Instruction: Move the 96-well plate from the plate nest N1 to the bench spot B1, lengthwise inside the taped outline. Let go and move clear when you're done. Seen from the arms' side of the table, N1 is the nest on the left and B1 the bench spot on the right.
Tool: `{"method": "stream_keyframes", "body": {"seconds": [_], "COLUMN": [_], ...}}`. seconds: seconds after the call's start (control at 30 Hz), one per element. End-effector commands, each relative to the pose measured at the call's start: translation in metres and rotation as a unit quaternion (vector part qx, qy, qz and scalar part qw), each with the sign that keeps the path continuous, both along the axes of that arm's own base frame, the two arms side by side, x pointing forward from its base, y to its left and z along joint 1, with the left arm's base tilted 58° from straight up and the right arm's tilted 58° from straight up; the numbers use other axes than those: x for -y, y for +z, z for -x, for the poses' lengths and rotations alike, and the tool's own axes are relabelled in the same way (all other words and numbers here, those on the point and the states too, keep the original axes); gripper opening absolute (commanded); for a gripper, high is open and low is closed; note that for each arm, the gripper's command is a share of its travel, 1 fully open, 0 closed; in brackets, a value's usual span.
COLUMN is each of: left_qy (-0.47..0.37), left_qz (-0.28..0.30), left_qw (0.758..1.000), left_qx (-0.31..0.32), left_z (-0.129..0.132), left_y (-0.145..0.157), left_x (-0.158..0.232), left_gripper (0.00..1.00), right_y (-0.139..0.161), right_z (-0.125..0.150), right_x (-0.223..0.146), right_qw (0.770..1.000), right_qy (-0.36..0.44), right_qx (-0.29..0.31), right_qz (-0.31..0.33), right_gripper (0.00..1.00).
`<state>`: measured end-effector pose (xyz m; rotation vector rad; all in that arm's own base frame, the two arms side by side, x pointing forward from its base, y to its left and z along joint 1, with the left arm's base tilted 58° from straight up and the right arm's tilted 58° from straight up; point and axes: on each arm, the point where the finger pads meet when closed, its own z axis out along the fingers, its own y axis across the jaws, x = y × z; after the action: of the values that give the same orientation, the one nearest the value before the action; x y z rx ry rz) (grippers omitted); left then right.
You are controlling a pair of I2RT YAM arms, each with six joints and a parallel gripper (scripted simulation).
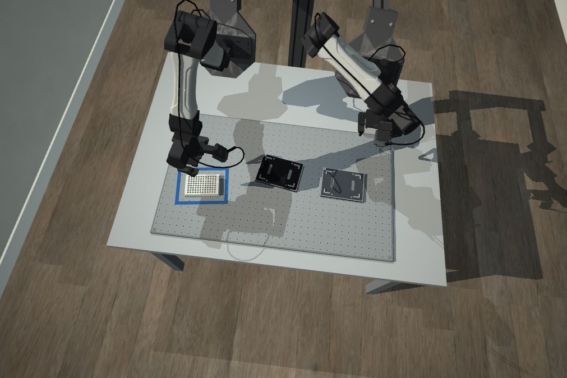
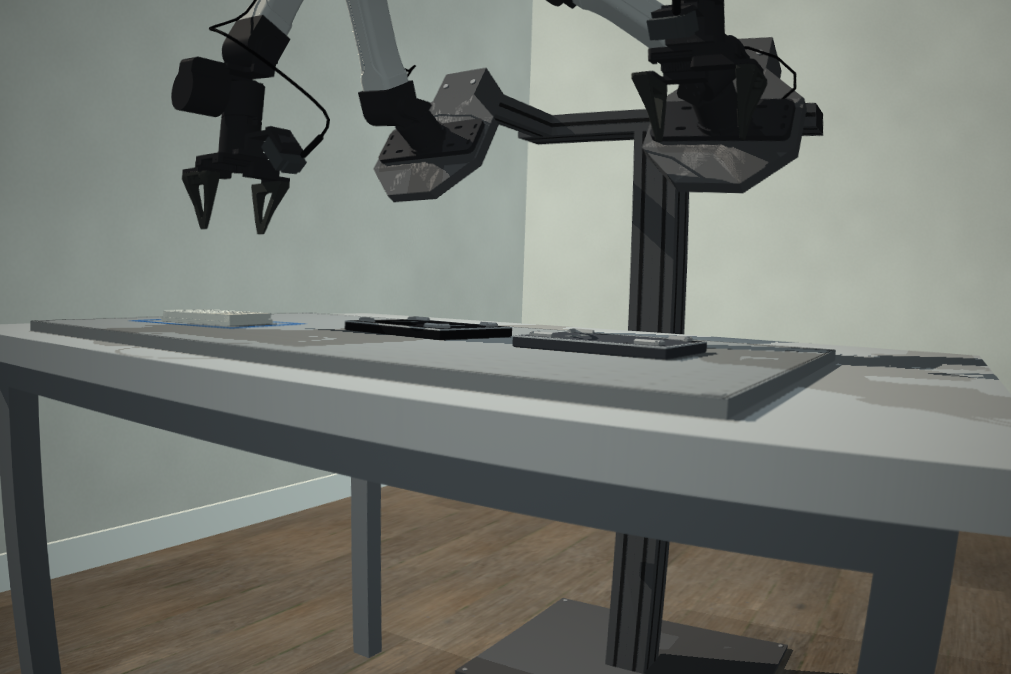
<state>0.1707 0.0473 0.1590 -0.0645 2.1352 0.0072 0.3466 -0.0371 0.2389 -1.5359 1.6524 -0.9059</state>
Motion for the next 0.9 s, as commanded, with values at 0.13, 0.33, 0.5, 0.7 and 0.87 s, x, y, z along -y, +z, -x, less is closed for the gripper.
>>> {"method": "stream_keyframes", "body": {"seconds": [0.13, 0.33, 0.5, 0.7, 0.87], "left_qy": [-0.004, -0.004, -0.004, -0.004, -0.004], "left_qz": [-0.003, -0.003, -0.003, -0.003, -0.003], "left_qw": [1.0, 1.0, 1.0, 1.0, 1.0], "left_qx": [0.003, 0.003, 0.003, 0.003, 0.003], "left_z": [0.0, 0.0, 0.0, 0.0, 0.0], "left_y": [0.002, 0.002, 0.002, 0.002, 0.002], "left_x": [0.001, 0.001, 0.001, 0.001, 0.001], "left_gripper": [1.0, 1.0, 1.0, 1.0, 1.0], "right_y": [-0.015, -0.025, -0.033, -0.04, -0.048], "right_z": [0.032, 0.06, 0.084, 0.102, 0.126], "right_x": [0.0, 0.002, 0.003, 0.004, 0.005], "right_qw": [0.992, 0.974, 0.952, 0.93, 0.896], "right_qy": [-0.061, -0.113, -0.155, -0.189, -0.229], "right_qx": [-0.006, -0.005, -0.003, -0.002, 0.0], "right_qz": [-0.11, -0.194, -0.262, -0.316, -0.381], "right_gripper": [1.0, 1.0, 1.0, 1.0, 1.0]}}
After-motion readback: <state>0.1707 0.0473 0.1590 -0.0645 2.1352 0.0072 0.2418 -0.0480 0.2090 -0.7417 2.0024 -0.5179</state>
